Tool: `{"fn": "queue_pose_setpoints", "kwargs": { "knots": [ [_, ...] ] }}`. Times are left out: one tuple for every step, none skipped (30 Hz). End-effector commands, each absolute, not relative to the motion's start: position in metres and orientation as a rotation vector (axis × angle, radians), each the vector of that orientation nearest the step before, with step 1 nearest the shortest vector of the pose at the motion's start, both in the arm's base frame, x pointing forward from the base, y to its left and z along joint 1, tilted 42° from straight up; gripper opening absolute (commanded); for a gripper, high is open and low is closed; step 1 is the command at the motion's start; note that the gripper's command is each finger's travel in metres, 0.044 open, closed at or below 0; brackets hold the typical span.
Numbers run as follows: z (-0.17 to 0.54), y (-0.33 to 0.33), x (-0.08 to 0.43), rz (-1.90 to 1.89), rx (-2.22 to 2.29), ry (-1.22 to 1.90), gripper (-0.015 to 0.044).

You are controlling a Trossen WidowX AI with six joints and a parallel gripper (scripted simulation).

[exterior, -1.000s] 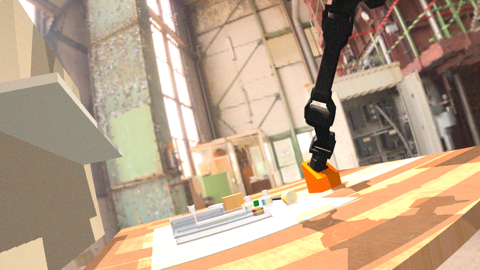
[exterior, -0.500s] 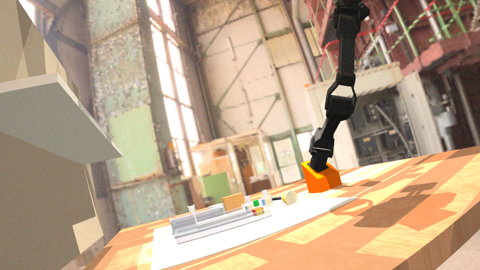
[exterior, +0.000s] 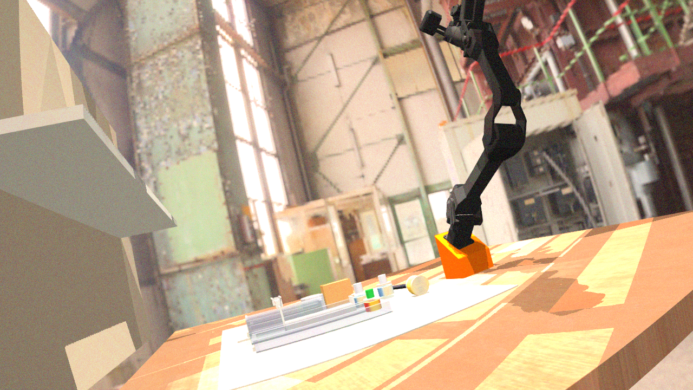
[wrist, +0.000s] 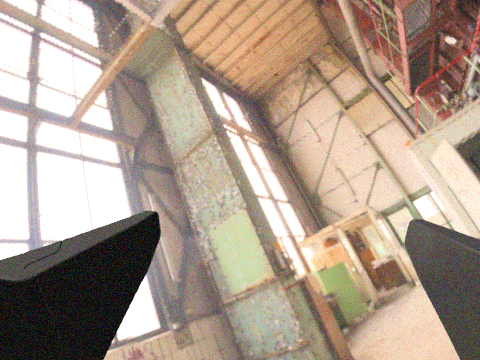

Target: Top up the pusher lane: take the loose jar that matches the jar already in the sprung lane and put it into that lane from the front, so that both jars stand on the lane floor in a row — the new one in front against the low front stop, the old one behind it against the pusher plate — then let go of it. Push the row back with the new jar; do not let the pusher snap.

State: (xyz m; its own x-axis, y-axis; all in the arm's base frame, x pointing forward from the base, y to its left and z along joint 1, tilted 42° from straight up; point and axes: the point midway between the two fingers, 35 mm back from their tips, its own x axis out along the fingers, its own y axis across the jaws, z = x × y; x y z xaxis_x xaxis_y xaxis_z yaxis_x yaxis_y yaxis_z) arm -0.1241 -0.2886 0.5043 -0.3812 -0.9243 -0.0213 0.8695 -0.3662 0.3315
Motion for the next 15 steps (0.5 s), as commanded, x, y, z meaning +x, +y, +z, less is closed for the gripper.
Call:
{"fn": "queue_pose_setpoints", "kwargs": {
  "knots": [
    [0.463,-0.322,-0.103,-1.848,0.335,-0.16,0.044],
    [0.452,-0.331,-0.095,-1.819,0.357,-0.115,0.044],
    [0.441,-0.338,-0.087,-1.788,0.377,-0.071,0.044],
    [0.43,-0.346,-0.079,-1.756,0.395,-0.027,0.044],
    [0.418,-0.352,-0.07,-1.724,0.413,0.018,0.044],
    [0.407,-0.358,-0.061,-1.69,0.429,0.061,0.044],
    [0.395,-0.364,-0.052,-1.655,0.444,0.105,0.044],
    [0.384,-0.368,-0.042,-1.619,0.459,0.148,0.044],
    [0.371,-0.374,-0.032,-1.579,0.475,0.196,0.044],
    [0.357,-0.378,-0.022,-1.536,0.49,0.245,0.044],
    [0.344,-0.382,-0.011,-1.491,0.505,0.293,0.044],
    [0.33,-0.385,0.001,-1.446,0.518,0.341,0.044],
    [0.317,-0.387,0.012,-1.4,0.53,0.387,0.044],
    [0.303,-0.388,0.023,-1.352,0.541,0.433,0.044],
    [0.29,-0.389,0.035,-1.304,0.551,0.478,0.044]
  ]
}}
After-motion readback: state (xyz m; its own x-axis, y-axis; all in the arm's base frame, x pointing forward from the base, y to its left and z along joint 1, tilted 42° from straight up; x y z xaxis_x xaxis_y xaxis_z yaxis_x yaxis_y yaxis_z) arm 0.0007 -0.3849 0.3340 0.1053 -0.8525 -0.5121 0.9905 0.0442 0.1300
